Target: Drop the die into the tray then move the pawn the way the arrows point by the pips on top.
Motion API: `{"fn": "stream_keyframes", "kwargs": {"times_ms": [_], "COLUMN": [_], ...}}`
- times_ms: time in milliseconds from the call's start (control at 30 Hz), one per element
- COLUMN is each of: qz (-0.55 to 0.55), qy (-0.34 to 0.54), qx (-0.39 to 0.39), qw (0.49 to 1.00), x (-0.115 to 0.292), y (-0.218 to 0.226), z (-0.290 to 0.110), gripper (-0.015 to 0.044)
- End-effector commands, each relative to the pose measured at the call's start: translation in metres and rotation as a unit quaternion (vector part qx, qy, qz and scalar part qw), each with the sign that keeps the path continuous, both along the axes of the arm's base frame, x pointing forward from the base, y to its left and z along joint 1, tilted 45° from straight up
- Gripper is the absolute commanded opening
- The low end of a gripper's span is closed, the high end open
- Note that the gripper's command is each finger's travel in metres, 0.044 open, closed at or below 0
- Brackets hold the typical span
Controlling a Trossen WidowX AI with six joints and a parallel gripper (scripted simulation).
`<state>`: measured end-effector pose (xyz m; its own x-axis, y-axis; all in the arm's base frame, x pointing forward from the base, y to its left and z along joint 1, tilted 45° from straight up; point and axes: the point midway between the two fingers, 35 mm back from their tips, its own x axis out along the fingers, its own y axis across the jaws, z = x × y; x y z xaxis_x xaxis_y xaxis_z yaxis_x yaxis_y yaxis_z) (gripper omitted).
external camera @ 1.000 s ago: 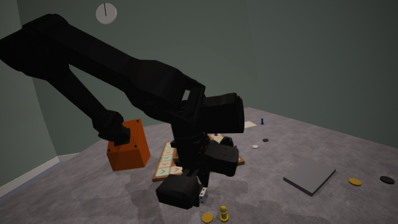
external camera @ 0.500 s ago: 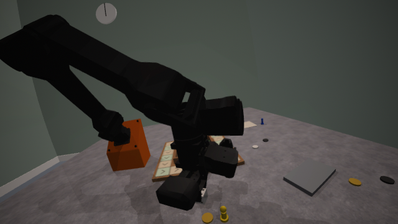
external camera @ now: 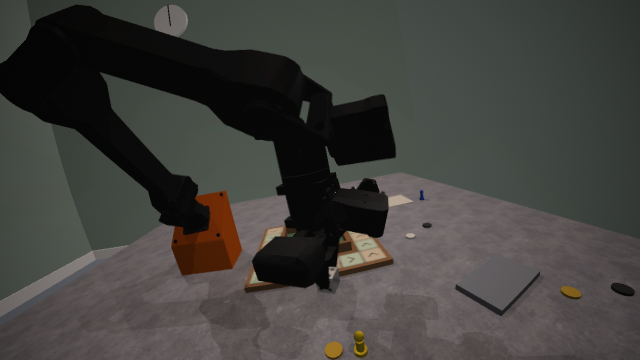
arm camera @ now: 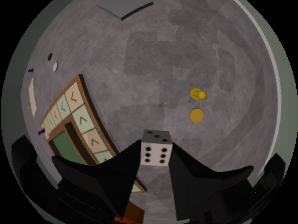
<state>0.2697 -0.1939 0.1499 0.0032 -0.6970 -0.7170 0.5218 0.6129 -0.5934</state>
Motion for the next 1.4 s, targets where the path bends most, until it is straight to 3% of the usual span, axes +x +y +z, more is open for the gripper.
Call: {"fn": "stream_keyframes", "kwargs": {"times_ms": [0,433,900,1367], "qz": [-0.002,0.001,0.159,0.325], "qy": [0.002,0.024,0.173,0.327], "qx": [-0.001,-0.005,0.011,0.017], "qw": [1.0,1.0,0.972,0.887], "x": [0.0,-0.009,0.011,0.022], "y": [0.014,0.049,0.08,0.114], "z": [0.015,0.049,0.003,-0.044], "gripper": [0.0,0.0,0.0,0.0]}}
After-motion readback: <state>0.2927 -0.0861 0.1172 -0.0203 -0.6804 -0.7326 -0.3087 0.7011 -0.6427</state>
